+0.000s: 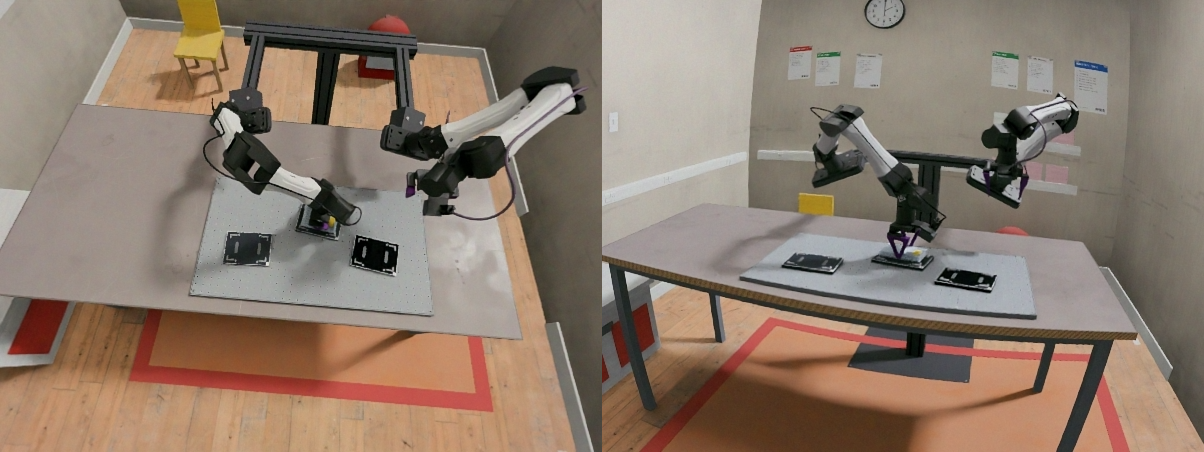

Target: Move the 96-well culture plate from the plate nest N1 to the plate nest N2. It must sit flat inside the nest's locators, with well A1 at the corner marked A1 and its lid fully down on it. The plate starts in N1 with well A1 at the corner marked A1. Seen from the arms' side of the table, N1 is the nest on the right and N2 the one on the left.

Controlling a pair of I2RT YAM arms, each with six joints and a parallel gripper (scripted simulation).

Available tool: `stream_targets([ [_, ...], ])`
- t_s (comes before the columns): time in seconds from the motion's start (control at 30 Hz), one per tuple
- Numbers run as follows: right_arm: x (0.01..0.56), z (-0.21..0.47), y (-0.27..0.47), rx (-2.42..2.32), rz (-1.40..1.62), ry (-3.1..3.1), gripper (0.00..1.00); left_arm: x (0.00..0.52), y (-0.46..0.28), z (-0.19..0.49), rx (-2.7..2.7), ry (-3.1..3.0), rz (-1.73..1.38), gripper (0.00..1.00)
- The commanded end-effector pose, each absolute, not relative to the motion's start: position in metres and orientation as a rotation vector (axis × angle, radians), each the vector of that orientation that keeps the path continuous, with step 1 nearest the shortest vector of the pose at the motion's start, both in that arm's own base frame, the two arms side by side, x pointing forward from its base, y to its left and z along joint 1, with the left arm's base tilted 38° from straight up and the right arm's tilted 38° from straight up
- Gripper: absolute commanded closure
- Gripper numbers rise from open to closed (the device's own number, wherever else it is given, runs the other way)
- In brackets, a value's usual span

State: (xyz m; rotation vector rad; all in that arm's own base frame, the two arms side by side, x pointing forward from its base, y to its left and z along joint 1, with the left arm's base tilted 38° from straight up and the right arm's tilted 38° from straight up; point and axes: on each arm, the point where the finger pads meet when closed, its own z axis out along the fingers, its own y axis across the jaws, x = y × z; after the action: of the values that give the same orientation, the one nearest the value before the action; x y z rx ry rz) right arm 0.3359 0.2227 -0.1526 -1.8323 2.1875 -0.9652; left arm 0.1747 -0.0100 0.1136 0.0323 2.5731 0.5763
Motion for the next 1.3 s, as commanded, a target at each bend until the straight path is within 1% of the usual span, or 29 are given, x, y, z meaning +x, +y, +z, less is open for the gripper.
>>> stream_targets([
  [0.0,0.343,-0.159,0.22,-1.821,-0.968,2.197,1.0,0.177,-0.012,0.115,0.029,2.568,0.555,0.0],
  [1.27,0.339,-0.167,0.211,-1.838,-0.975,2.203,1.0,0.177,-0.012,0.115,0.029,2.568,0.555,0.0],
])
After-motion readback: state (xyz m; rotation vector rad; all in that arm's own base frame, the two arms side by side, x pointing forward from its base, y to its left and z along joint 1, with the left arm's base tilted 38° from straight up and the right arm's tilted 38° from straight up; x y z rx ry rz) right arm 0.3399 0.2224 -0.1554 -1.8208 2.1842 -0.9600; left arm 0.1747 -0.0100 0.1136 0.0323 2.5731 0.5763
